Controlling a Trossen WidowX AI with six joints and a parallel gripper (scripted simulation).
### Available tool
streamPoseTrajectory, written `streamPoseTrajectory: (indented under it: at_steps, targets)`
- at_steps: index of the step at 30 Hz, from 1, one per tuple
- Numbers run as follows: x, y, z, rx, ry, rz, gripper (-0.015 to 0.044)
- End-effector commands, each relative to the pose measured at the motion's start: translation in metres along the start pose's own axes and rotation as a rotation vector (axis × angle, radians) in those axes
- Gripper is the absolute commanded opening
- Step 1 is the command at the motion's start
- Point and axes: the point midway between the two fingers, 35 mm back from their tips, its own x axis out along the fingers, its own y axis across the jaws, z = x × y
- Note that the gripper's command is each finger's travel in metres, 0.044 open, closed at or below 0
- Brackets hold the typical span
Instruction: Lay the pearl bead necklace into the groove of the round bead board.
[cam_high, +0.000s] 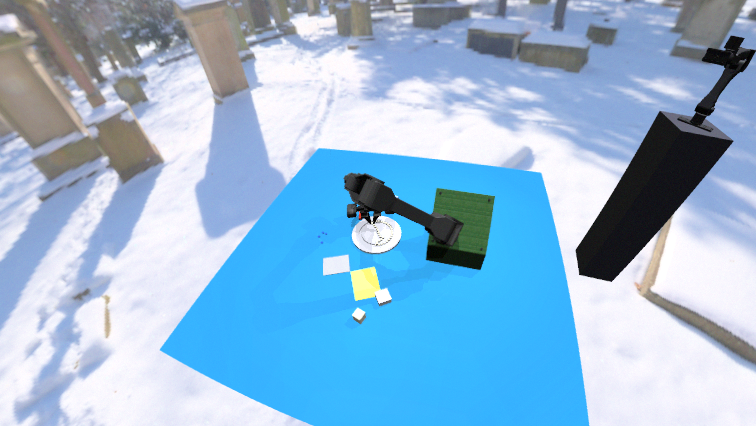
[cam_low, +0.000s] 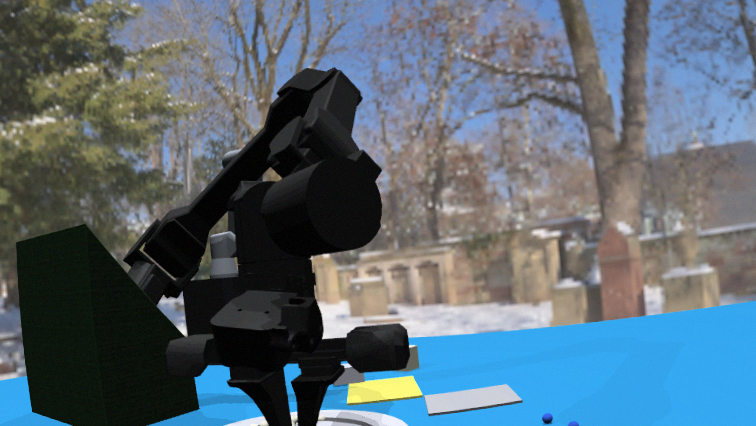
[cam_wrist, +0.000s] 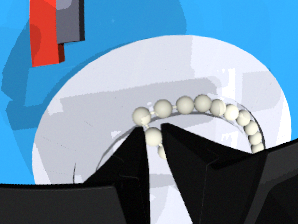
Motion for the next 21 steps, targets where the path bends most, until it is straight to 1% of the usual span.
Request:
streamPoseTrajectory:
  at_steps: [1,9,15,21]
  targets:
    - [-0.001,0.0,0.0,-0.001,0.0,0.001,0.0]
    - [-0.006,0.0,-0.001,0.007,0.006,0.003,0.0]
    - [-0.006,0.014,0.005,0.006,0.005,0.004,0.0]
    - [-0.006,0.016,0.006,0.006,0.005,0.004,0.0]
